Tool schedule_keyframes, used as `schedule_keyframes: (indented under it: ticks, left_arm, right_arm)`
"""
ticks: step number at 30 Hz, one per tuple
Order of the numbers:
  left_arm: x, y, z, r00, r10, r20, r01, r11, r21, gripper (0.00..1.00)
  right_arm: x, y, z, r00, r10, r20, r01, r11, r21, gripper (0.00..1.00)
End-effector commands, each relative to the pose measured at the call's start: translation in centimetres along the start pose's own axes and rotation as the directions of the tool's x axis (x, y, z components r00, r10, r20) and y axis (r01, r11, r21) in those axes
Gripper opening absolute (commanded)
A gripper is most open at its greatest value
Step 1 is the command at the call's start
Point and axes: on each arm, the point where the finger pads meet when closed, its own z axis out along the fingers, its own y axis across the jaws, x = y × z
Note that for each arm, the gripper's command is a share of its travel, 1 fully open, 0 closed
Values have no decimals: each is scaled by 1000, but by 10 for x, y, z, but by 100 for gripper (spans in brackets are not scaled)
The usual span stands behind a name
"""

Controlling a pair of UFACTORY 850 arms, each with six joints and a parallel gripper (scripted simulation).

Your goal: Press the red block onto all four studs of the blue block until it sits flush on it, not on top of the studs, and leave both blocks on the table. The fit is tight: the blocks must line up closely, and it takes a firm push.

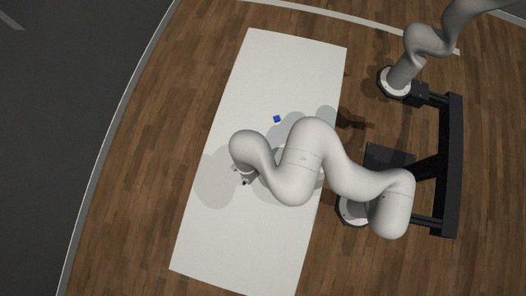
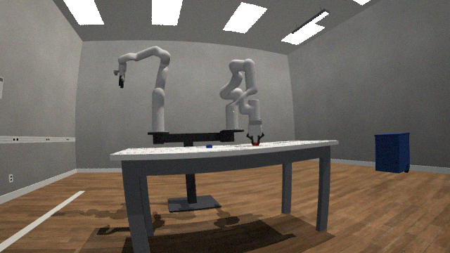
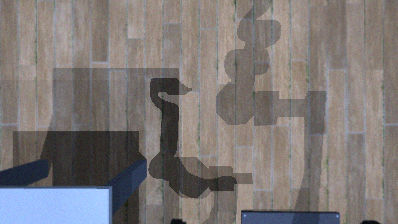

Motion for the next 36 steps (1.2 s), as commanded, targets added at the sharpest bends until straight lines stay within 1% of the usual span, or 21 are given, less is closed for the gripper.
schedule_keyframes:
  ticks: [1,12,17,29,34,36]
  left_arm:
    - [1,0,-1,1000,0,-2,0,1000,1,0]
    - [1,0,-1,1000,0,-2,0,1000,1,0]
    - [1,0,-30,1000,0,-2,0,1000,1,0]
    - [1,0,-30,1000,0,-2,0,1000,1,0]
    - [1,0,-59,1000,0,-2,0,1000,1,0]
    - [1,0,-59,1000,0,-2,0,1000,1,0]
  right_arm:
    - [0,0,-1,1000,0,-2,0,1000,0,100]
    - [0,0,-1,1000,0,-2,0,1000,0,100]
    - [0,0,-1,1000,0,-2,0,1000,0,100]
    - [0,0,-1,1000,0,-2,0,1000,0,100]
    - [0,0,-1,1000,0,-2,0,1000,0,100]
    - [0,0,-1,1000,0,-2,0,1000,0,100]
